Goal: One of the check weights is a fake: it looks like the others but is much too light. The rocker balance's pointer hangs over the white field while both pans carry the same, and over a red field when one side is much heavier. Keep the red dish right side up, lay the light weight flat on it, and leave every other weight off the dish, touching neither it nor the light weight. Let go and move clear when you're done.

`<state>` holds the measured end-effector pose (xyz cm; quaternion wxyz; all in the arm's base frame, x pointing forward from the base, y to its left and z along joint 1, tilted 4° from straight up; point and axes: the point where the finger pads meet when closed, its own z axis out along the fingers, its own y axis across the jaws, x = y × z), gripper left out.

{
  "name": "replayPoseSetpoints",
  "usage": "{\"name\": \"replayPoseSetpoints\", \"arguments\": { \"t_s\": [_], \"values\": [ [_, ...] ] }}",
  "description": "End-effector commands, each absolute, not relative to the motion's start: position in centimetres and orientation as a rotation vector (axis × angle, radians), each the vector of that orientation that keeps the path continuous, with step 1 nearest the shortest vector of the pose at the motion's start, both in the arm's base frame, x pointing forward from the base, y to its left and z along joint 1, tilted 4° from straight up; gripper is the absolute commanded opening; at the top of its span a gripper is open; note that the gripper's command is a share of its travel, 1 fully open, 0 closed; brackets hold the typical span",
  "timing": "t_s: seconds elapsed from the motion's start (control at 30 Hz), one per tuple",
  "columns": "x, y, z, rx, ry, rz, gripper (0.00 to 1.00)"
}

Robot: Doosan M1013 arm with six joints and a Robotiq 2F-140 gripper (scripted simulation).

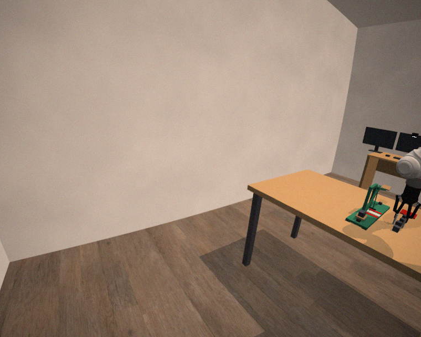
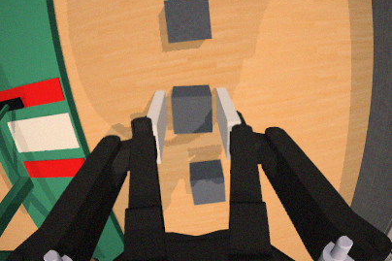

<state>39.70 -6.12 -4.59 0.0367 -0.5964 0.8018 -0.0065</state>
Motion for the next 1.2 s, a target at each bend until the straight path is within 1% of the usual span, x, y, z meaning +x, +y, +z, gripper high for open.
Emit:
{"name": "replayPoseSetpoints", "arguments": {
  "t_s": [0.0,0.2,0.23,1.17],
  "values": [
    [39.61,-5.93,-4.87,-1.831,2.459,-0.019,0.35],
    [39.61,-5.93,-4.87,-1.831,2.459,-0.019,0.35],
    [39.61,-5.93,-4.87,-1.831,2.459,-0.019,0.24],
    [39.61,-5.93,-4.87,-1.831,2.459,-0.019,0.24]
  ]
}}
